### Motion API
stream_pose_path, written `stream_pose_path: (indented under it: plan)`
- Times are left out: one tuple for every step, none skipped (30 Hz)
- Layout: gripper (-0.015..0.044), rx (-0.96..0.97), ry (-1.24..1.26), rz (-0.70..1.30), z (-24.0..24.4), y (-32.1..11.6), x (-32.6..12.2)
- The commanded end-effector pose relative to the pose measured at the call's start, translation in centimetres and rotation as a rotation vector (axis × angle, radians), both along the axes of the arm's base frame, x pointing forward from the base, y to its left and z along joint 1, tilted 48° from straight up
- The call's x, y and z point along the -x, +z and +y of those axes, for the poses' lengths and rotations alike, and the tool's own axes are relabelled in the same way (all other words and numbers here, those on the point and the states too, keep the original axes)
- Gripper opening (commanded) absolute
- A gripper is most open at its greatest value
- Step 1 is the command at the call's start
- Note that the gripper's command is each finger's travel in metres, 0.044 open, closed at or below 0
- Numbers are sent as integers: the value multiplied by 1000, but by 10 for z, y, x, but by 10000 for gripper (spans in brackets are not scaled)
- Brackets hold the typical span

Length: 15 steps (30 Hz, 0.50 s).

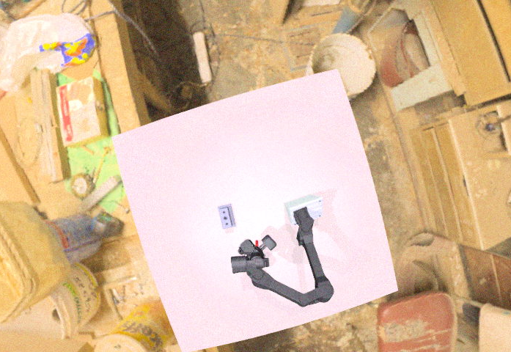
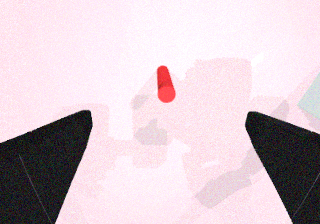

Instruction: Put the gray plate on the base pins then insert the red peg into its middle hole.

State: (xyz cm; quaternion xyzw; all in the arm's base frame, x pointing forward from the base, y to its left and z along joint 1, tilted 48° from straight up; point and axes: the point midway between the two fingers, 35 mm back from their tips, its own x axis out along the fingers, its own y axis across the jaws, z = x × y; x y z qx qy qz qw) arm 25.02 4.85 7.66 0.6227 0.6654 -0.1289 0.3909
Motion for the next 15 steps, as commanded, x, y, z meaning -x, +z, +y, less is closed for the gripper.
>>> stream_pose_path:
  plan:
    - [440, -8, 0, 7, 11, -8, 1]
    - [440, -8, 0, 7, 11, -8, 1]
    - [440, -8, 0, 7, 12, -9, 1]
    - [440, -8, 0, 7, 15, -11, 1]
    - [440, -8, 0, 7, 19, -15, 0]
    - [440, -8, 0, 7, 22, -17, 0]
    - [440, -8, 0, 7, 23, -18, 0]
    - [440, -8, 0, 7, 23, -18, 0]
    - [440, -8, 0, 7, 23, -19, 0]
    - [440, -8, 0, 7, 24, -20, -1]
    - [440, -7, 0, 7, 25, -21, -1]
    - [440, -7, 0, 7, 26, -22, -1]
    - [440, -7, 0, 7, 27, -23, -2]
    - [440, -7, 0, 7, 29, -24, -2]
    - [440, -6, 0, 7, 30, -25, -2]
